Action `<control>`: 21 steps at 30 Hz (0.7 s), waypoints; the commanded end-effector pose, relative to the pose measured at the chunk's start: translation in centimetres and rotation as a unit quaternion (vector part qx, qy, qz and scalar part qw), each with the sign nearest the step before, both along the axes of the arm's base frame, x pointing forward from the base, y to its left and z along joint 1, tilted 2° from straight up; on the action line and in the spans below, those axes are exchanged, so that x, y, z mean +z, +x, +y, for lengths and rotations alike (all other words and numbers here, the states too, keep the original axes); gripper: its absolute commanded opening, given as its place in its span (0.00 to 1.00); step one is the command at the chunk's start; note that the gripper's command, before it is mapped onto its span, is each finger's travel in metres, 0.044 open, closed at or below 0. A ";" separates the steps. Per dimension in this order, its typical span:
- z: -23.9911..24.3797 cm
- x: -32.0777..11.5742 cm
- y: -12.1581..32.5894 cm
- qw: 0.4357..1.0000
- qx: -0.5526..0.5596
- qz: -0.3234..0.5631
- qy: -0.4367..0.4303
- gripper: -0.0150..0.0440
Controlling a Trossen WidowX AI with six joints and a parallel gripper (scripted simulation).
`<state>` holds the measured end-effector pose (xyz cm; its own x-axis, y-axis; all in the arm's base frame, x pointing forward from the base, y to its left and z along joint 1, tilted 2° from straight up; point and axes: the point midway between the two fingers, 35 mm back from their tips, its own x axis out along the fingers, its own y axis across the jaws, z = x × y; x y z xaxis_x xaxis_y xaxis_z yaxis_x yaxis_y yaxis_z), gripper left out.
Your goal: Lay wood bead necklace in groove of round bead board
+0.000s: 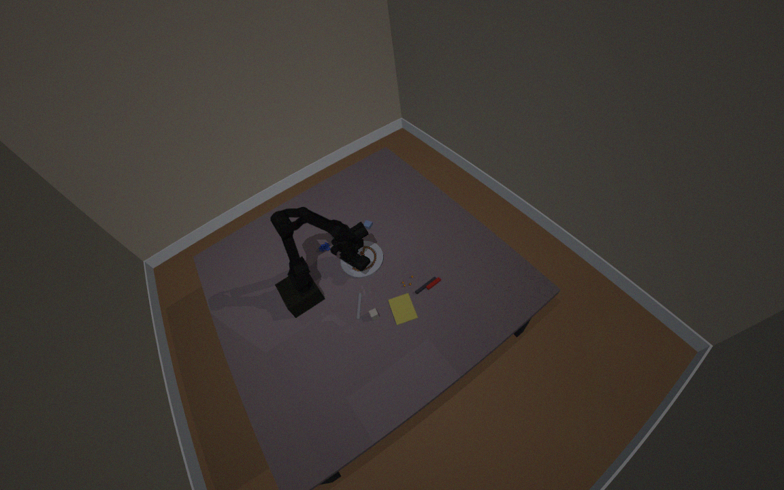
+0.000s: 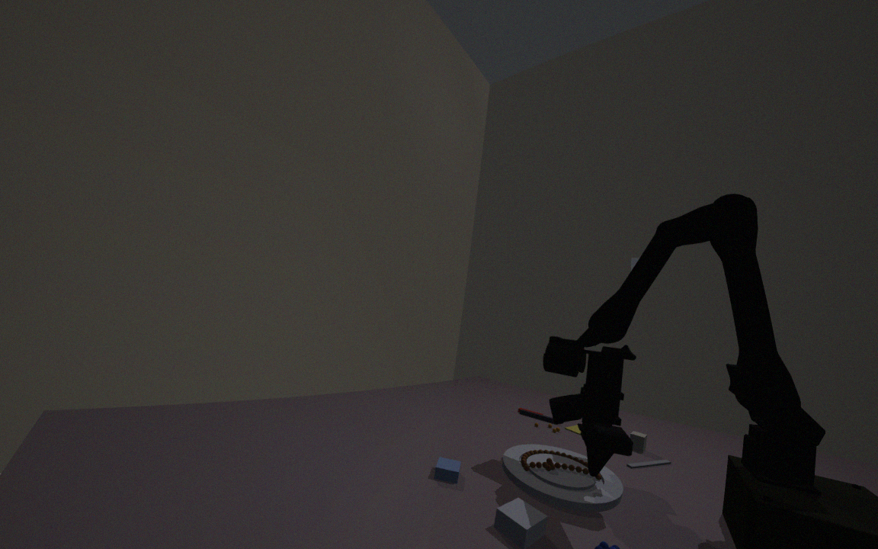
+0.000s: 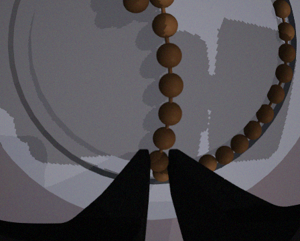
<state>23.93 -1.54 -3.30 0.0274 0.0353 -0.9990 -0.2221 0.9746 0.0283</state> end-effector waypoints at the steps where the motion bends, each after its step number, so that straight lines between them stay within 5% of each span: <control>1: 0.0 0.0 0.0 1.000 0.000 0.000 0.000 0.25; 21: 0.2 0.6 -0.6 1.000 -0.003 0.002 0.000 0.25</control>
